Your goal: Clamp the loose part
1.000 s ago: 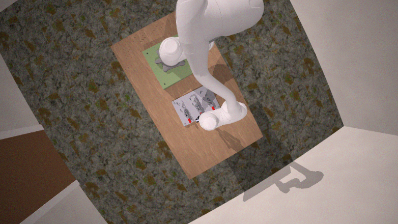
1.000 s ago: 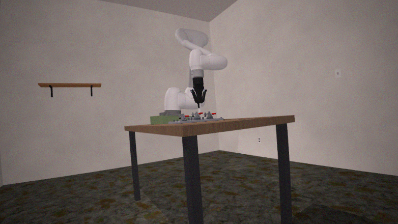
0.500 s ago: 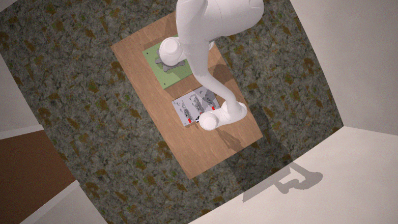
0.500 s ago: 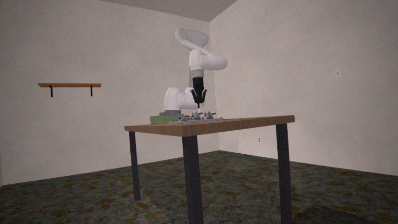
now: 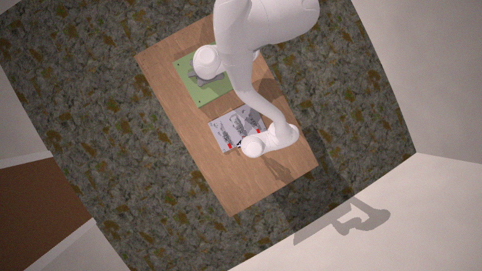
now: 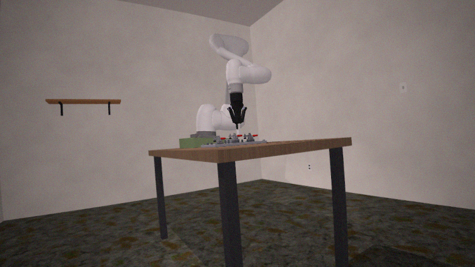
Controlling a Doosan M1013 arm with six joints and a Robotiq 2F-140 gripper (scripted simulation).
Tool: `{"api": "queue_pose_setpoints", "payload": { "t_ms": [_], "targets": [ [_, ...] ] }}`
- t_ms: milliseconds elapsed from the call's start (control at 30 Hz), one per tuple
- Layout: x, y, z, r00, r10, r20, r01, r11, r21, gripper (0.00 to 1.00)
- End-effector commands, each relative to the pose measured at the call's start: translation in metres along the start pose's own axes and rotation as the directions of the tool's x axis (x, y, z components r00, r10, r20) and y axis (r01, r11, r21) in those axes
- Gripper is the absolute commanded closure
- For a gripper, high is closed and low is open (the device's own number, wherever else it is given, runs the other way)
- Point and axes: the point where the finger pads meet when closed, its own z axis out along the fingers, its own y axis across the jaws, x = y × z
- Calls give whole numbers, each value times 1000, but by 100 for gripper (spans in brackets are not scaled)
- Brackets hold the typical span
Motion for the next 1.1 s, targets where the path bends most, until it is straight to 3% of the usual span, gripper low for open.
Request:
{"api": "queue_pose_setpoints", "payload": {
  "t_ms": [0, 333, 1067],
  "targets": [
    [-2, 0, 2, 1000, 0, 3, 0, 1000, 2, 90],
    [-2, 0, -7, 1000, 0, 3, 0, 1000, 2, 90],
    [-2, 0, -65, 1000, 0, 3, 0, 1000, 2, 90]
  ]
}}
